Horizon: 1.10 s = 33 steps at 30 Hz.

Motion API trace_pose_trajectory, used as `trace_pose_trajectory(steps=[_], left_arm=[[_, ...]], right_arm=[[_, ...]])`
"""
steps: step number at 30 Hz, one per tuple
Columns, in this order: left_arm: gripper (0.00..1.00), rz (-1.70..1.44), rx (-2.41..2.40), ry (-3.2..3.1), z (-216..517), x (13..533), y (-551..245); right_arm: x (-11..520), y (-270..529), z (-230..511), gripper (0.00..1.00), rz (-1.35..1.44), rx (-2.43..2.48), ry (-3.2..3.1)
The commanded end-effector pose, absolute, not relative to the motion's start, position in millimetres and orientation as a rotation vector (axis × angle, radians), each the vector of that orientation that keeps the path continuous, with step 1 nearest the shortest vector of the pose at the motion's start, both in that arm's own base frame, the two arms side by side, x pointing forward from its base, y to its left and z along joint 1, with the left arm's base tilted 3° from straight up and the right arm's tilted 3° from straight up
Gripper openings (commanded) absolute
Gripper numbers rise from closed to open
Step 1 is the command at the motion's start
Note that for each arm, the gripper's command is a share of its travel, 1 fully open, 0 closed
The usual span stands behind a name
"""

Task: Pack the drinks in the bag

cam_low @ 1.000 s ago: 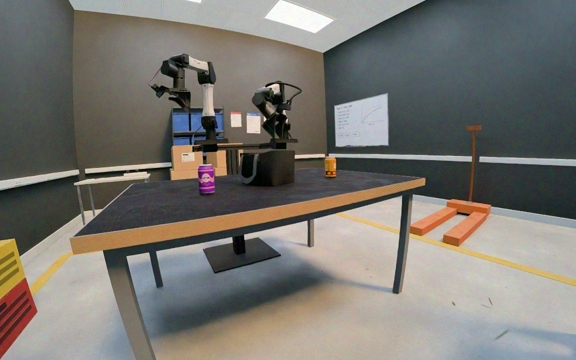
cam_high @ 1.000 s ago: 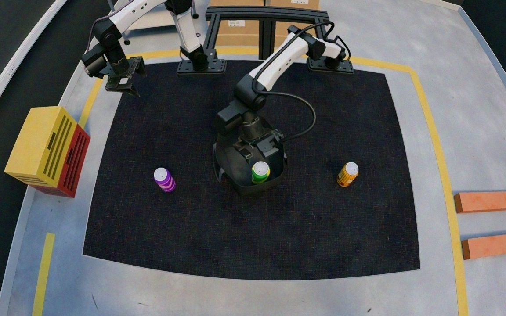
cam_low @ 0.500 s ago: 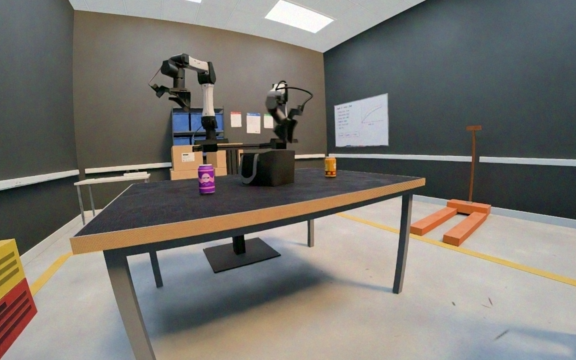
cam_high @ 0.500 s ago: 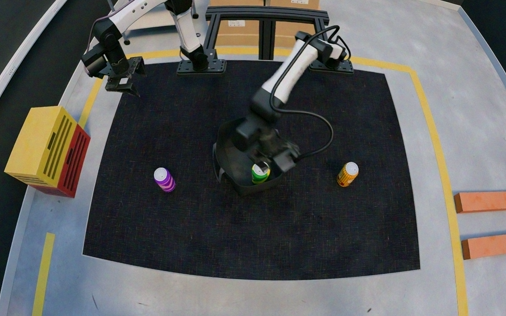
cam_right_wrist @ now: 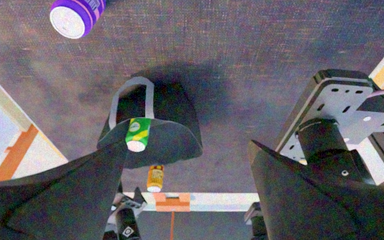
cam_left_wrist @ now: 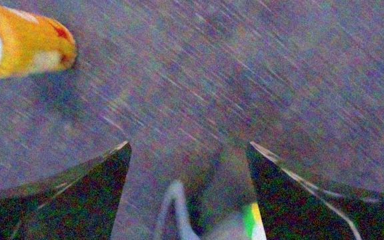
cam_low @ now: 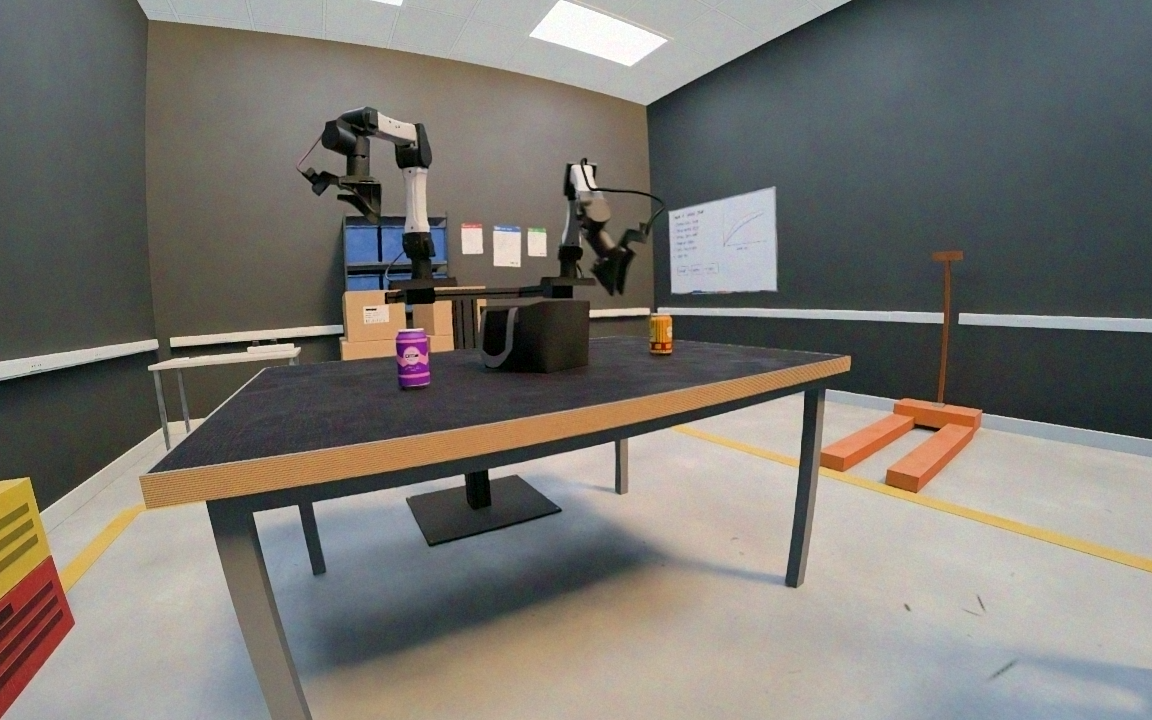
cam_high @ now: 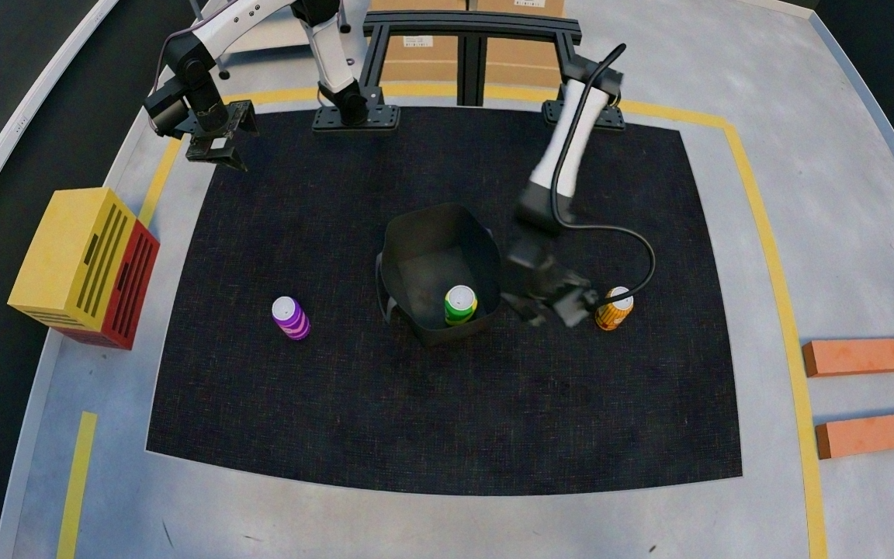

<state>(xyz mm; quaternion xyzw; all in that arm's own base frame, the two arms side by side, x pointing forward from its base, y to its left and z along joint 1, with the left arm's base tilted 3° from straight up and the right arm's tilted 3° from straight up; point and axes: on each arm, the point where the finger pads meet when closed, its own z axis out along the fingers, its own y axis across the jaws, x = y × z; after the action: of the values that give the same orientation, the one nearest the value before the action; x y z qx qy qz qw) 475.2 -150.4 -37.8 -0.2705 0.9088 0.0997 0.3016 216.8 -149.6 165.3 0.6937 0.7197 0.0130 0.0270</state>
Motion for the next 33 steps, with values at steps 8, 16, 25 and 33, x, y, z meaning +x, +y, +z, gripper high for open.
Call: trace_pose_trajectory(steps=[8, 16, 25, 33], left_arm=[[0.89, 0.108, -0.622, 2.325, -19.4, 495.3, -66.5], [0.89, 0.135, -0.602, 2.304, -31.4, 470.6, 7.2], [0.89, 0.172, -0.635, 2.300, -38.9, 449.9, 41.2], [0.89, 0.174, -0.694, 2.272, -31.2, 456.7, 45.0]], right_arm=[[222.7, -156.2, 178.5, 1.00, 0.029, 2.101, 2.162], [222.7, -156.2, 178.5, 1.00, 0.029, 2.101, 2.162], [222.7, -156.2, 178.5, 1.00, 0.029, 2.101, 2.162], [222.7, -156.2, 178.5, 1.00, 0.029, 2.101, 2.162]])
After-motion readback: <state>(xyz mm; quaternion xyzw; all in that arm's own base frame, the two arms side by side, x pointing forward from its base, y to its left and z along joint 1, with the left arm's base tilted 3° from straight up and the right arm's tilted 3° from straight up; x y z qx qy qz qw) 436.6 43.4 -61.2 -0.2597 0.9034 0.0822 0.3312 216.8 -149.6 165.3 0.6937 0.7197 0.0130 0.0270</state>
